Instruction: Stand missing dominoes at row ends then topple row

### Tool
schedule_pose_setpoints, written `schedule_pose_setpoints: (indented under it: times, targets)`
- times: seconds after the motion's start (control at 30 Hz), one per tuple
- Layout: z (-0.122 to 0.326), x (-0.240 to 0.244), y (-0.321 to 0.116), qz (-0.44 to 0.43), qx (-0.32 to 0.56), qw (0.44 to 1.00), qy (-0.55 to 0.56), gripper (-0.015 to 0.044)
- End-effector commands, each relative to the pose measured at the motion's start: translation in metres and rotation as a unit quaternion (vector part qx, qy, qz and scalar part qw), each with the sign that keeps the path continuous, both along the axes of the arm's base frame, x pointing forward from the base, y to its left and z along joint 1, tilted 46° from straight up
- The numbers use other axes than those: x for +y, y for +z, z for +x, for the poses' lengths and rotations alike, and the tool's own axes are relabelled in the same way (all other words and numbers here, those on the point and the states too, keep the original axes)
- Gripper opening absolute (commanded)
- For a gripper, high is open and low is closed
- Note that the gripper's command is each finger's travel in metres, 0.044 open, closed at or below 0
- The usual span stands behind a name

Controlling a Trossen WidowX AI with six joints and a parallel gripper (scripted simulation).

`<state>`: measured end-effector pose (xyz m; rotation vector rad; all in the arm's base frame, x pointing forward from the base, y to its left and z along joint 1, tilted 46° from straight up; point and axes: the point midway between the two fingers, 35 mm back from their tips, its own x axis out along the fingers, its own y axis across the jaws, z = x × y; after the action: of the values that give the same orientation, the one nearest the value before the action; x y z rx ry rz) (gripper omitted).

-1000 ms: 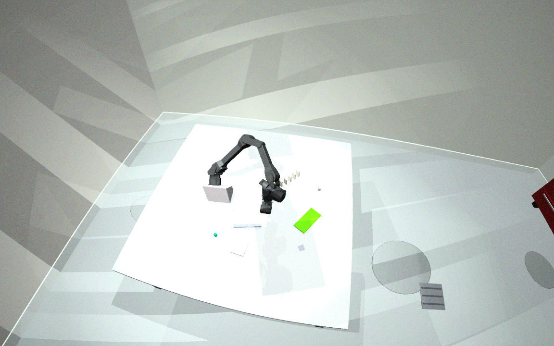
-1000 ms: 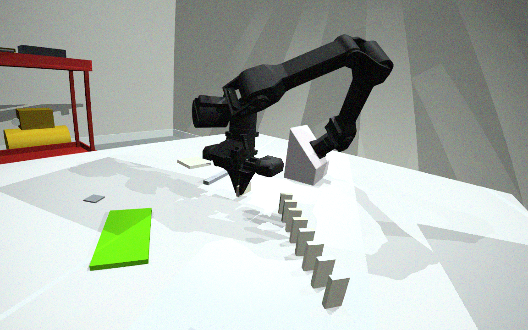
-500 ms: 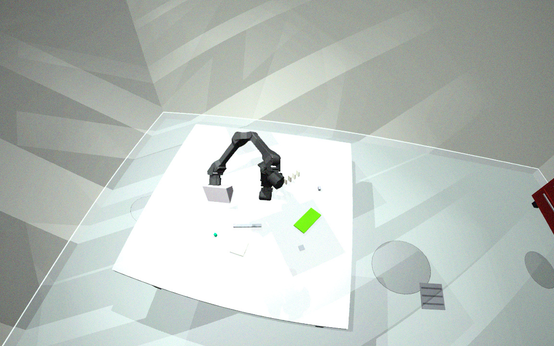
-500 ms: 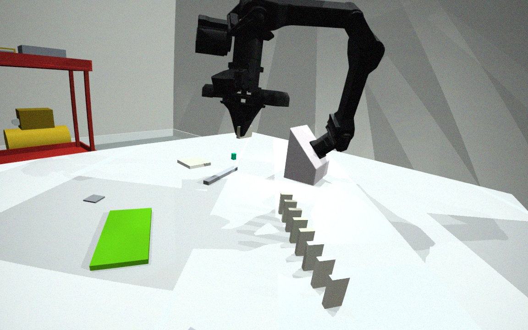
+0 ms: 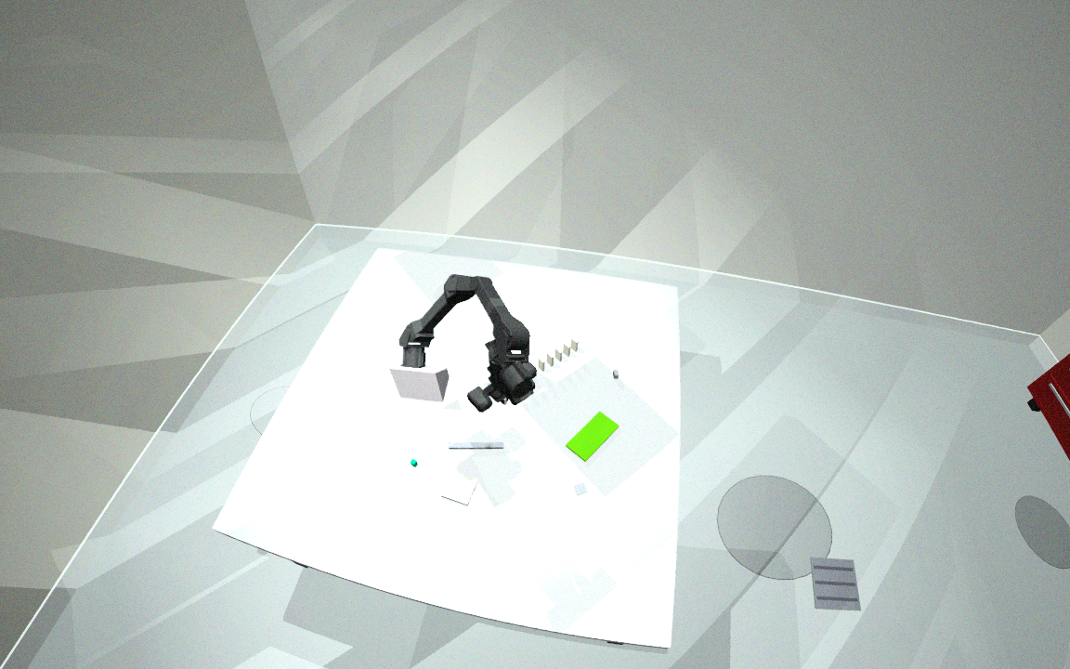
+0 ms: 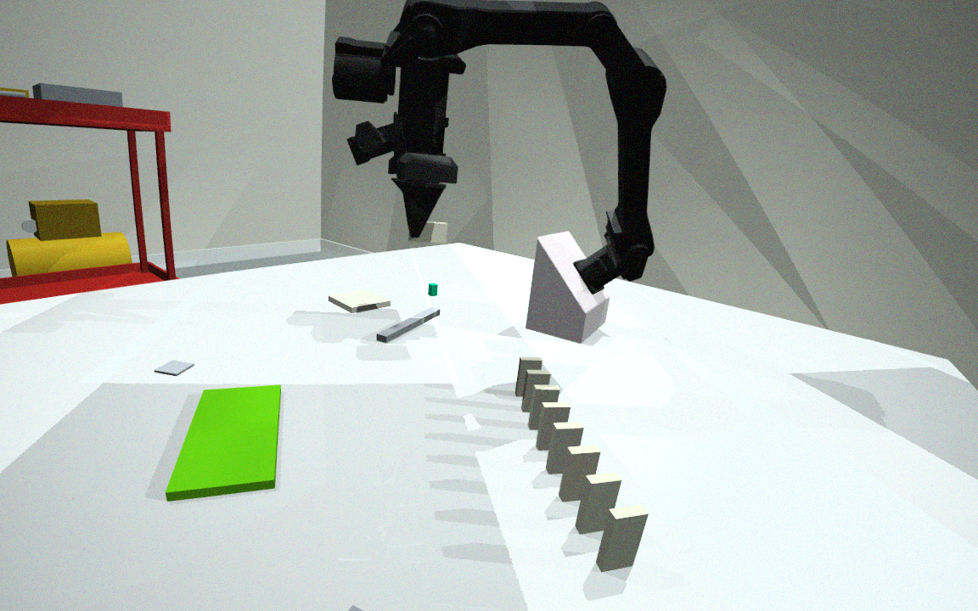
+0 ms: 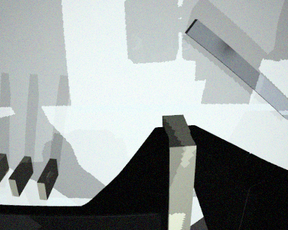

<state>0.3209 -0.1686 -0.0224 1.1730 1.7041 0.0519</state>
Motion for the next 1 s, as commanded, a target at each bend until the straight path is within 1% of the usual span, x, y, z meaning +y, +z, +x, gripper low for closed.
schedule_pose_setpoints:
  times: [0.0, 0.23, 0.97]
  targets:
    - [-0.005, -0.009, -0.011, -0.001, 0.051, 0.998, -0.047, 0.0025]
    - [-0.005, -0.008, -0.013, -0.006, 0.051, 0.998, -0.046, 0.0025]
    - [0.0, -0.002, -0.074, -0.17, 0.024, 0.984, -0.045, 0.0025]
